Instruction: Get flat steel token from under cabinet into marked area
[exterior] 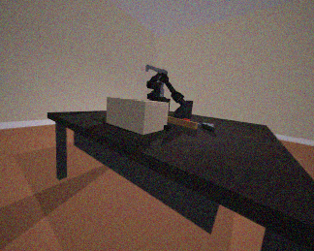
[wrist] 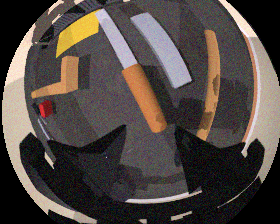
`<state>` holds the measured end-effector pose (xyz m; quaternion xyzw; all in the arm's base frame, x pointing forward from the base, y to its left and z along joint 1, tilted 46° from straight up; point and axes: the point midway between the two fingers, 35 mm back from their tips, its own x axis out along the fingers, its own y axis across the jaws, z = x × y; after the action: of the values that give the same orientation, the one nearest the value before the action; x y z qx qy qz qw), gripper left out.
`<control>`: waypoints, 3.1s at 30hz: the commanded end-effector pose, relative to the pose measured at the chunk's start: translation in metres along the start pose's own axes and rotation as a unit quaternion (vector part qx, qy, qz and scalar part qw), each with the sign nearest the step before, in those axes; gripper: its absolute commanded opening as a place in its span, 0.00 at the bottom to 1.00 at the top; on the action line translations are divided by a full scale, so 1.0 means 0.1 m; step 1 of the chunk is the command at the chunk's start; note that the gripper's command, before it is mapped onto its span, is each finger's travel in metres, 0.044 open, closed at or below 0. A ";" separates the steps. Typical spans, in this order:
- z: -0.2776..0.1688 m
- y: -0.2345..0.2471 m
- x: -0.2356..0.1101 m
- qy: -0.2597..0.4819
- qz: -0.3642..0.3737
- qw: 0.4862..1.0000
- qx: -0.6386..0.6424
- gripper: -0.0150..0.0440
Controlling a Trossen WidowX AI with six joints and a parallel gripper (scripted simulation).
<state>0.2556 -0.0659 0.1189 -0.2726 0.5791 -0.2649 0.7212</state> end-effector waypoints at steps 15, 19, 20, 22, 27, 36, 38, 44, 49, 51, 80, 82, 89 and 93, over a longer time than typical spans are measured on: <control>0.00 0.00 0.00 0.001 -0.002 0.997 -0.074 0.71; 0.00 0.00 0.00 0.001 -0.002 0.996 -0.090 0.71; 0.00 0.00 0.00 0.001 -0.002 0.996 -0.094 0.71; 0.00 0.00 0.00 0.001 -0.002 0.995 -0.102 0.71; 0.00 0.00 0.00 0.002 -0.002 0.993 -0.122 0.71; 0.00 0.00 0.00 0.002 -0.002 0.988 -0.157 0.71; 0.00 0.00 0.00 0.002 -0.002 0.986 -0.165 0.71; 0.00 0.00 0.00 0.002 -0.002 0.982 -0.189 0.71; 0.00 0.00 0.00 0.002 -0.002 0.978 -0.208 0.71; 0.00 0.00 0.00 0.002 -0.002 0.976 -0.216 0.71; 0.00 -0.04 0.42 0.002 -0.002 0.971 -0.241 0.71; 0.00 -0.04 0.46 0.002 -0.002 0.971 -0.241 0.71; 0.00 -0.05 0.57 0.002 -0.002 0.971 -0.241 0.71; 0.00 -0.05 0.63 0.002 -0.003 0.971 -0.241 0.71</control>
<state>0.2685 -0.1101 0.0869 -0.4386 0.6207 -0.1257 0.6376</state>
